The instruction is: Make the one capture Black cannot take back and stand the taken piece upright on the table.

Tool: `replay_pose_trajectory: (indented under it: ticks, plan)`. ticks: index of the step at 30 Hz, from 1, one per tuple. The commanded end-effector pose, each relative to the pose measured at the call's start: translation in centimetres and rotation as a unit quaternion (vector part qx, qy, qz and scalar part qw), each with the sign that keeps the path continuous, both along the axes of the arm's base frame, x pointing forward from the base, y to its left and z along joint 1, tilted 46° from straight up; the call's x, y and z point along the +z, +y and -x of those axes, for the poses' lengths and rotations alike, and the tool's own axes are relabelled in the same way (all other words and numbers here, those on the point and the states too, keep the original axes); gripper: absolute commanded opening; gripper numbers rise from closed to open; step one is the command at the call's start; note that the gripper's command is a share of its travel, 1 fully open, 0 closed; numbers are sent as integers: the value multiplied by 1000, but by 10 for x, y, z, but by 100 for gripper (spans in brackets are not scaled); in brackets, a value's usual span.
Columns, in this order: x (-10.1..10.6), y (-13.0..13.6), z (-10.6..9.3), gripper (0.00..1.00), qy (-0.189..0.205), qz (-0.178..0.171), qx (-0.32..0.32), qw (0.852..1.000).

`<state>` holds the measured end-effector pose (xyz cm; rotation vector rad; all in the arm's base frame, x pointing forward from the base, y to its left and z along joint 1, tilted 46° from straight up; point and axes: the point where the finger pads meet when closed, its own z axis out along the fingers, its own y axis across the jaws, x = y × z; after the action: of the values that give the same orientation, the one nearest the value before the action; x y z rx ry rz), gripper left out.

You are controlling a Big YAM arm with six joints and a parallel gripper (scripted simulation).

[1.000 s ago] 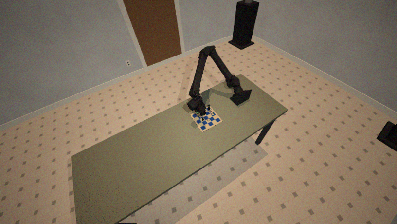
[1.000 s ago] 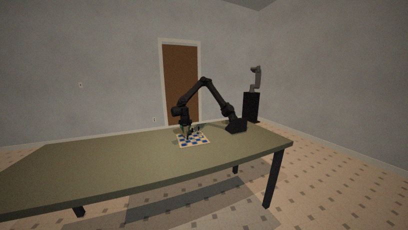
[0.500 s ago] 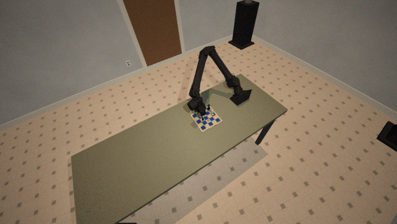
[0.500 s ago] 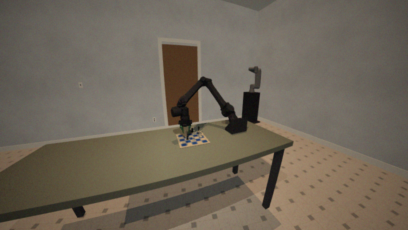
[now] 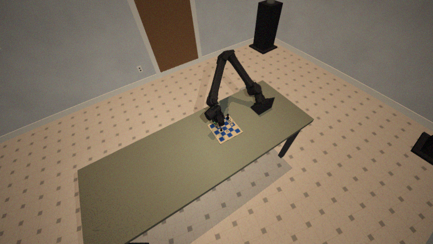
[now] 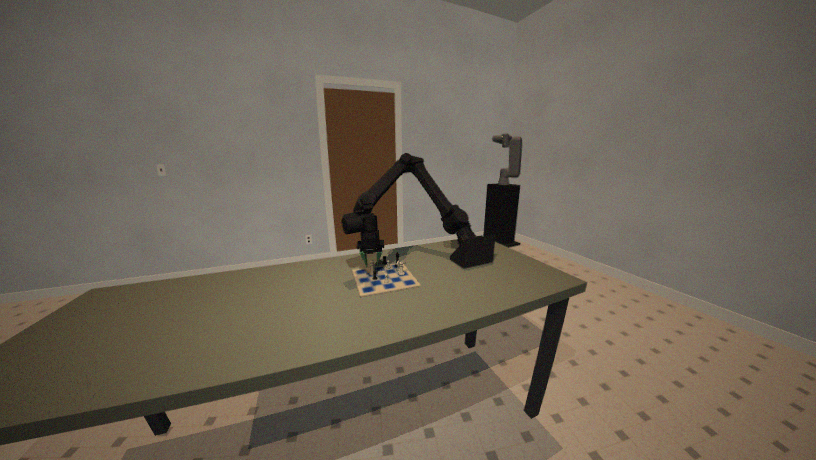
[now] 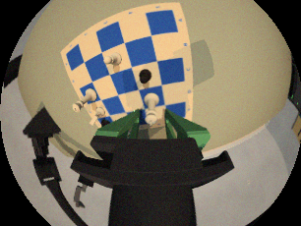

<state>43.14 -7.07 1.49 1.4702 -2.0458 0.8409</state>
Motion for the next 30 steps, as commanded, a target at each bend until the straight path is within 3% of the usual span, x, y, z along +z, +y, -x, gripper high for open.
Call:
replay_pose_trajectory:
  ticks: [1,10,11,30]
  plan:
    - [3,1,-12,40,-10,-1,5,1000]
    - [3,1,-12,40,-10,-1,5,1000]
    - [3,1,-12,0,-10,-1,5,1000]
    - [3,1,-12,0,-10,-1,5,1000]
